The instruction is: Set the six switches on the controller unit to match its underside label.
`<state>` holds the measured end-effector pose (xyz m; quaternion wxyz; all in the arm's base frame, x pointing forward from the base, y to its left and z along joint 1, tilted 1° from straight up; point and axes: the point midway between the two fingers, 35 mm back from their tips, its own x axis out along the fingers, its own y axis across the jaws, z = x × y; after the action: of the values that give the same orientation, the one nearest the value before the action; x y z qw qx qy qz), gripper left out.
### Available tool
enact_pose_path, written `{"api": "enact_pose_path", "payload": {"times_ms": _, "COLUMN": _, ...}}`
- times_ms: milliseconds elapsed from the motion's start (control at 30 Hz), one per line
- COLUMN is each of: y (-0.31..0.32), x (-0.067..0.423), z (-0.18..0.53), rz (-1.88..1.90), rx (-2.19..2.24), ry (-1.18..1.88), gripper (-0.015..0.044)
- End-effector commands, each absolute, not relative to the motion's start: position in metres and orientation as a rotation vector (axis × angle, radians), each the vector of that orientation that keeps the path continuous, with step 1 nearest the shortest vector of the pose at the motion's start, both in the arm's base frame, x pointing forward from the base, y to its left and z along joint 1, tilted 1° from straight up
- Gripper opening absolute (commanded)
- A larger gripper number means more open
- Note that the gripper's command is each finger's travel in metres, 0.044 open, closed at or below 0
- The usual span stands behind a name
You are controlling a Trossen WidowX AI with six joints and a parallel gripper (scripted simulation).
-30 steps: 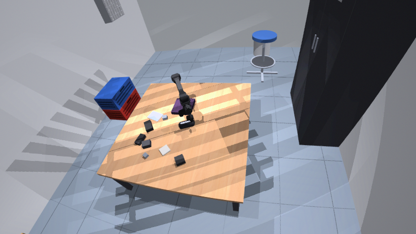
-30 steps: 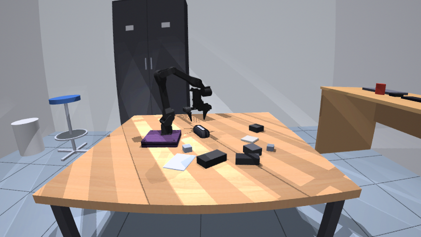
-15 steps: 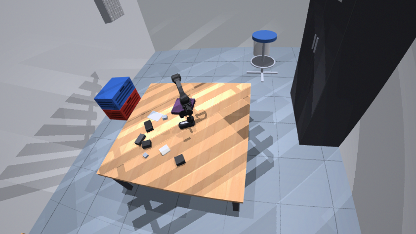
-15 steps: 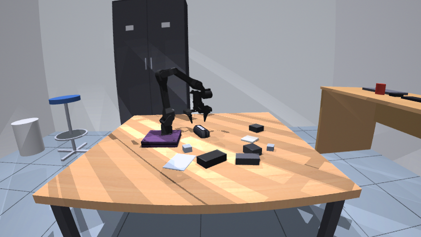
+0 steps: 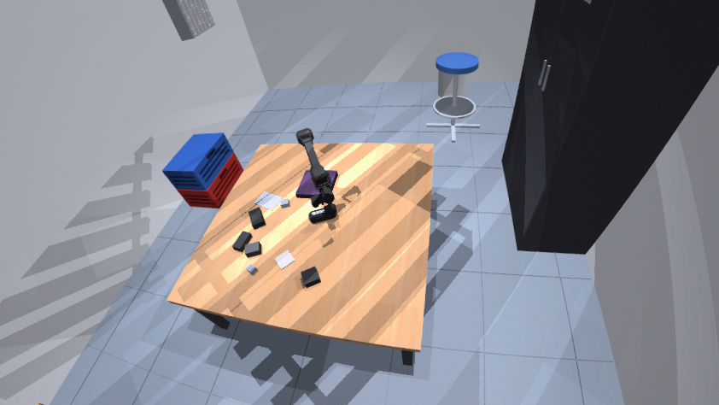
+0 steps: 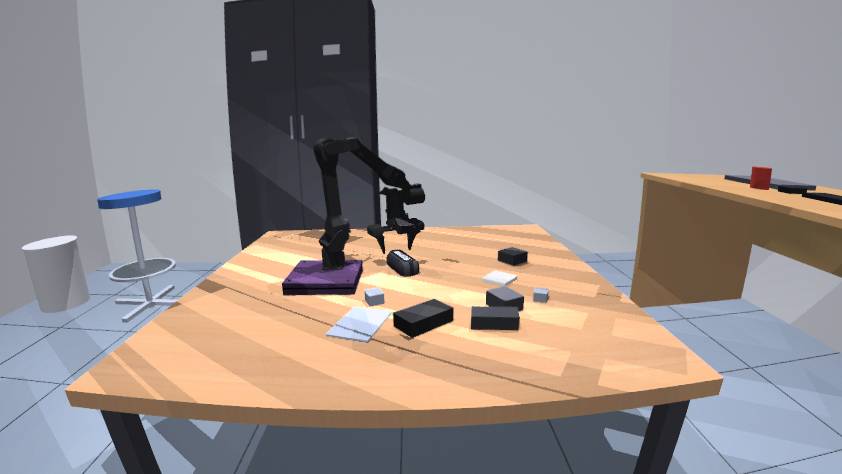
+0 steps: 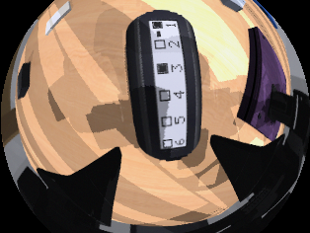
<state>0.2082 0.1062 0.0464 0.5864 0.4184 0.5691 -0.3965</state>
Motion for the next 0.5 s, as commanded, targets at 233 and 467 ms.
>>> {"api": "enact_pose_path", "payload": {"times_ms": 233, "y": 0.104, "x": 0.206, "z": 0.025, "rz": -0.937, "rx": 0.968, "ry": 1.328, "gripper": 0.0440}}
{"api": "enact_pose_path", "payload": {"times_ms": 467, "y": 0.104, "x": 0.205, "z": 0.025, "rz": -0.937, "rx": 0.968, "ry": 1.328, "gripper": 0.0348}}
